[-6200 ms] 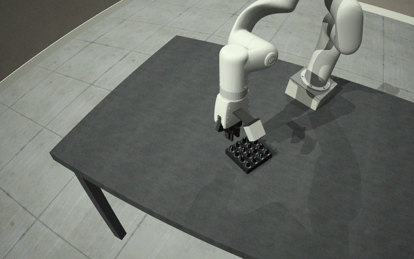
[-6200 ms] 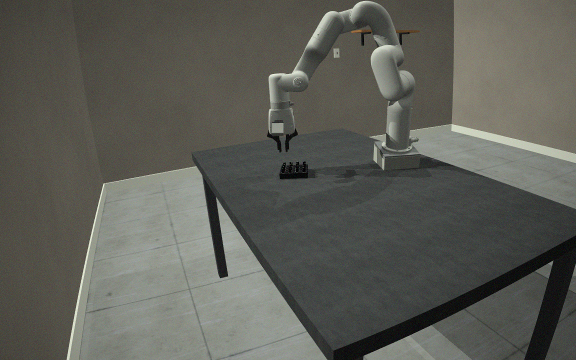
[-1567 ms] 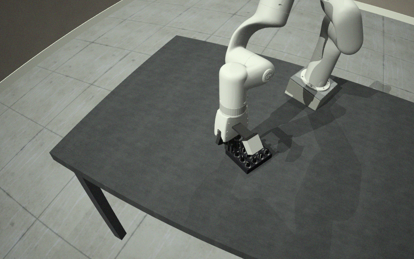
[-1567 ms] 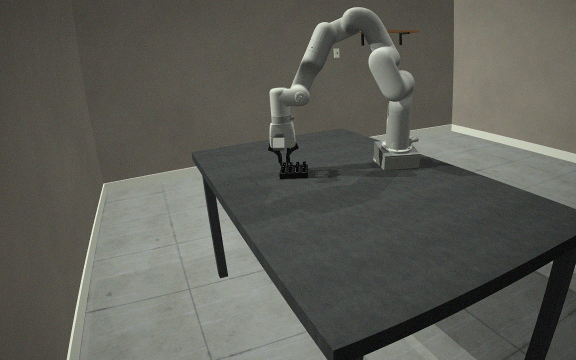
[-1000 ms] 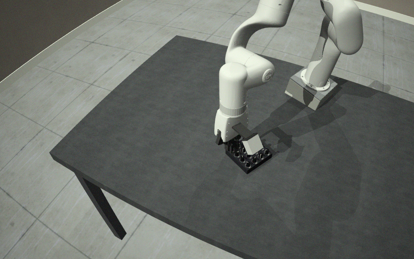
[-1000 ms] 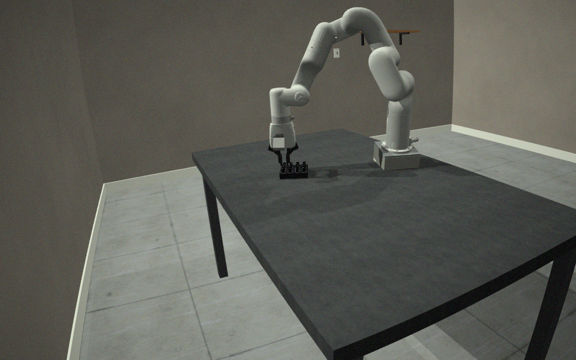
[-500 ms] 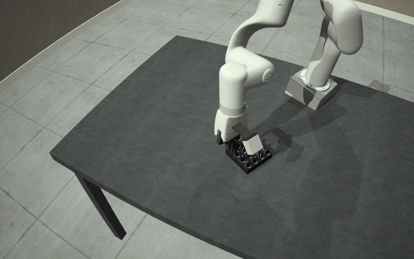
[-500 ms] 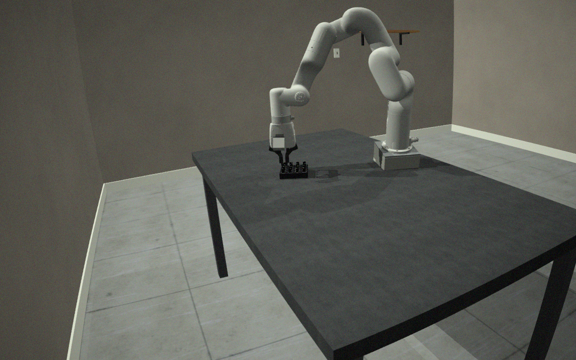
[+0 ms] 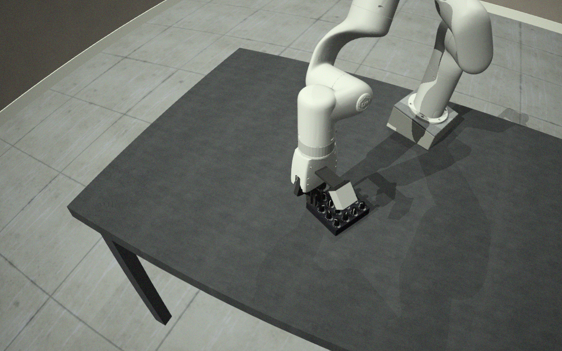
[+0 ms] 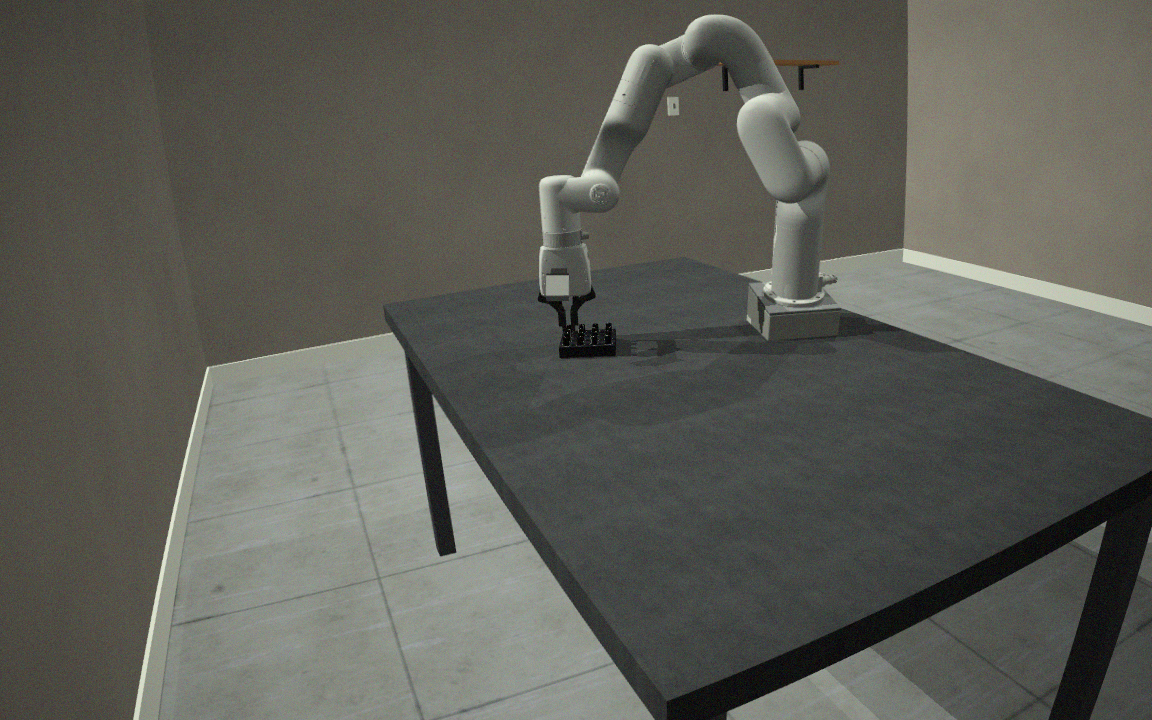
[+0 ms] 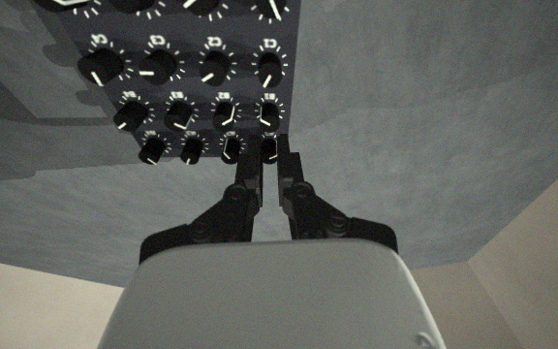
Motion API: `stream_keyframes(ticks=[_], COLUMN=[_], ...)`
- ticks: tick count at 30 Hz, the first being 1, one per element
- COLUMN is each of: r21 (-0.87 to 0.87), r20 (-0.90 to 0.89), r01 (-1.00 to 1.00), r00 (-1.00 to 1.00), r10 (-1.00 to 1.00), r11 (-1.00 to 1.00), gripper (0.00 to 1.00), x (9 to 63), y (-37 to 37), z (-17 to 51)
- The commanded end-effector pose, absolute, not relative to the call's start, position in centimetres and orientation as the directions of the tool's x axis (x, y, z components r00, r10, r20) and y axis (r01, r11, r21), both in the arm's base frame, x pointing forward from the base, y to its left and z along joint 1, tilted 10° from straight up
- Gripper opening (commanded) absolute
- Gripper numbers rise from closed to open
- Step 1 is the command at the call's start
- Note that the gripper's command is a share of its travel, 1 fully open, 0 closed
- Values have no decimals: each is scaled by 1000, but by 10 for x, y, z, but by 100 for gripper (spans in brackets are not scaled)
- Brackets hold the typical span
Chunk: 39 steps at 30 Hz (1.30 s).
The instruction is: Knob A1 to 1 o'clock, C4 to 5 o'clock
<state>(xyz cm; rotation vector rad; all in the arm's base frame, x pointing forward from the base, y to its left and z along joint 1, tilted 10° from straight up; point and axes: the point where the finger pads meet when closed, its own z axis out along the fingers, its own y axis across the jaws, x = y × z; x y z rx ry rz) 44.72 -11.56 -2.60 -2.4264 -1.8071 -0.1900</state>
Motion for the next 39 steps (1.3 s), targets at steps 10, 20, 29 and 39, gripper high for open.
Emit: stream_keyframes(ticks=[10,20,29,39], r21=[-10,-12,-21,-36], r20=[165,165,164,161], r01=[958,955,937,899], r00=[284,296,347,435], r10=[945,941,923,886], r11=[-286,-298,-349,-436], gripper=[8,8,8,8], x=[449,449,449,449], y=[-117,-117,-117,-117], z=[-25,-25,-25,-25])
